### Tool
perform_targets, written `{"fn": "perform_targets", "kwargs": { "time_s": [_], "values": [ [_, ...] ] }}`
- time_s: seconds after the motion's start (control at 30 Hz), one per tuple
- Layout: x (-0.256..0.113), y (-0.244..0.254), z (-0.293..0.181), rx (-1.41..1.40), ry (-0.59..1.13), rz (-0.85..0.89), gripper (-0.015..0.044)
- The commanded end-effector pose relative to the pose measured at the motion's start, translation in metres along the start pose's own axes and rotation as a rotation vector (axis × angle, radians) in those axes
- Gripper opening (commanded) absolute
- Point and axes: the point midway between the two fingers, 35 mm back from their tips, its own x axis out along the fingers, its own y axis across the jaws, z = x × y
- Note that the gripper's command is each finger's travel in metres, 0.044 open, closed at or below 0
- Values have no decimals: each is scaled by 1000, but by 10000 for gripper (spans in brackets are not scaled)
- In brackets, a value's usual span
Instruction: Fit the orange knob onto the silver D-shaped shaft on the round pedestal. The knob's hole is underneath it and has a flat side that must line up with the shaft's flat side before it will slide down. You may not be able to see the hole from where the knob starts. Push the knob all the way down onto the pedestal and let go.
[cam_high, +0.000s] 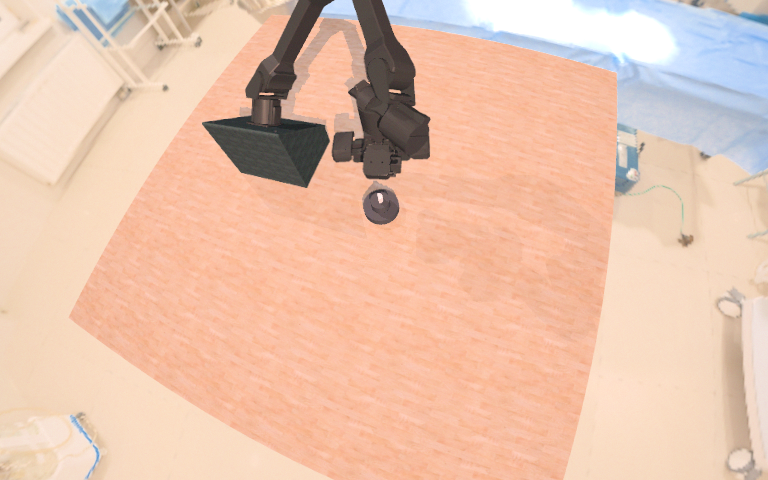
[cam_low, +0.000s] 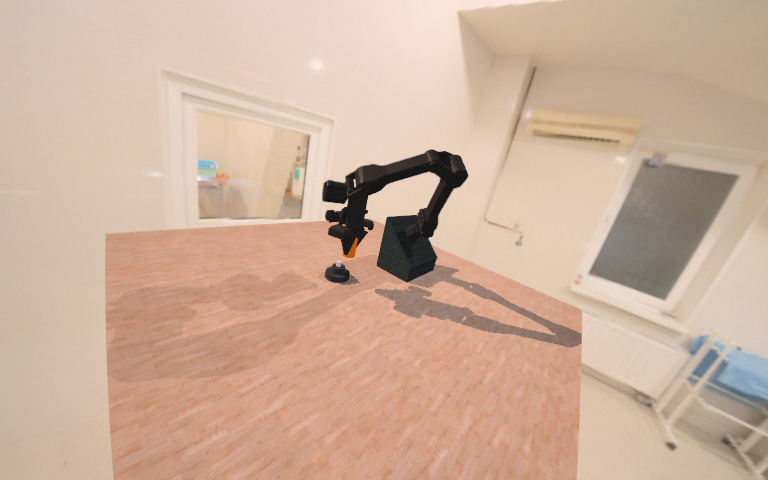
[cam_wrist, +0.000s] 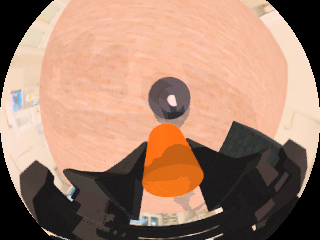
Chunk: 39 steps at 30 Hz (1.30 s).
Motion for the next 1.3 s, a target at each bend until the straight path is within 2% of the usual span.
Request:
{"fn": "perform_targets", "kwargs": {
  "time_s": [0.0,0.33,0.73,1.27],
  "values": [
    [3,-5,14,-4,-7,4,0],
    [15,-18,39,-5,-5,4,0],
    [41,-18,40,1,-4,5,0],
    [41,-16,39,-5,-4,5,0]
  ]
}}
